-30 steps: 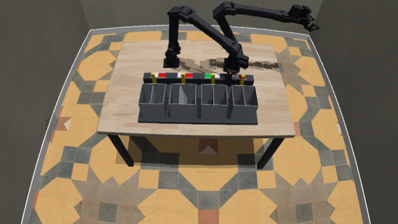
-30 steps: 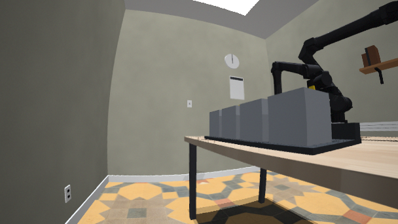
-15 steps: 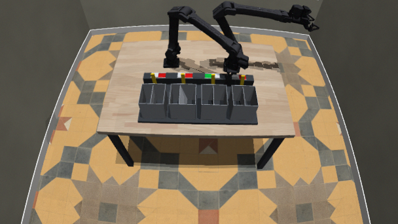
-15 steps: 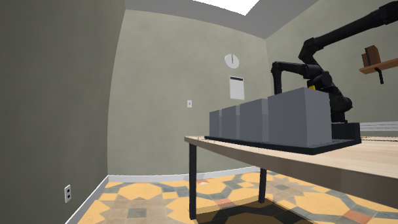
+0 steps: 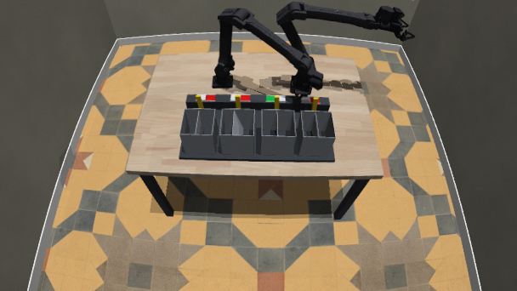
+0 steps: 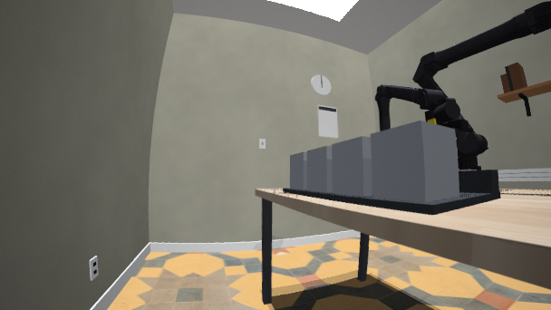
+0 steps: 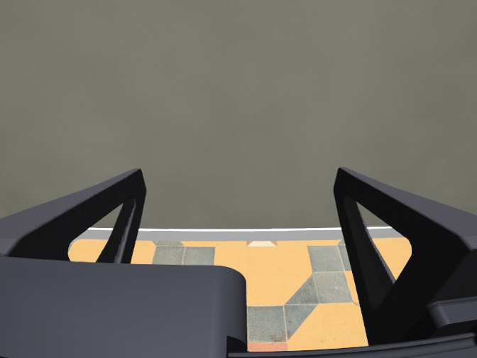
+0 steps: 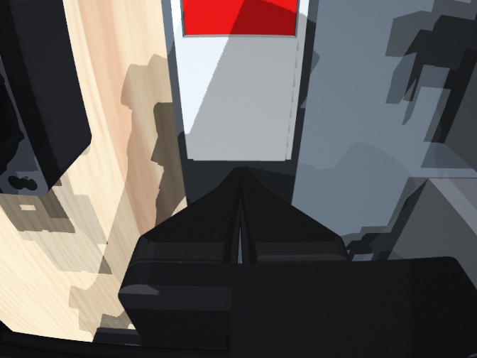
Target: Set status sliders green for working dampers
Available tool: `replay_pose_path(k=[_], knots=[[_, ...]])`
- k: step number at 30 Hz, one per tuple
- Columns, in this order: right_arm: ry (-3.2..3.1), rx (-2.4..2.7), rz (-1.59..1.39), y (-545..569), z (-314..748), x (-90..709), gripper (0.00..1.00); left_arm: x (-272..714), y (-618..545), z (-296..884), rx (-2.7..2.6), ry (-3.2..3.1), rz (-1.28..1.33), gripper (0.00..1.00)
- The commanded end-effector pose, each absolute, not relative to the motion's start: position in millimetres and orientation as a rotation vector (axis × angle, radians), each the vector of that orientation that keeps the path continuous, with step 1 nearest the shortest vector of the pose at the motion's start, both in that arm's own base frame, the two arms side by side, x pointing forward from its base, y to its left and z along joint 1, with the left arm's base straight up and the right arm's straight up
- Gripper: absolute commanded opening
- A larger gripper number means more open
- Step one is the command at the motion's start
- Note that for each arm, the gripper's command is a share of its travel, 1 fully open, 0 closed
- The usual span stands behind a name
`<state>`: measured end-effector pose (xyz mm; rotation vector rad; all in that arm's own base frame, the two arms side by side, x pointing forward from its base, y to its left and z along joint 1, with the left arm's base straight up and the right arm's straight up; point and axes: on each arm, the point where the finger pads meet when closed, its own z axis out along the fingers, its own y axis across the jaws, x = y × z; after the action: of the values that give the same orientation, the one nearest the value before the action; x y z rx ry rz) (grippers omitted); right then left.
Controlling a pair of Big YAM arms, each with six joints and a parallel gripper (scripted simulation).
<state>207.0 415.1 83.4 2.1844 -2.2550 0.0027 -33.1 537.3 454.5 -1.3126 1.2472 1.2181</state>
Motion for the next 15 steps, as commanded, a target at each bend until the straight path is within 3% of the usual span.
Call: replay_pose_path(k=[1,15], knots=[[-2.288,2.195,-0.015,431.7,91.9,219.1,0.0,-28.6,544.1,500.5,-1.248,1.183,1.248,1.0],[-2.28,2.198,-0.013,436.8,93.0,214.2,0.0,-28.6,544.1,500.5,-1.248,1.183,1.248,1.0]])
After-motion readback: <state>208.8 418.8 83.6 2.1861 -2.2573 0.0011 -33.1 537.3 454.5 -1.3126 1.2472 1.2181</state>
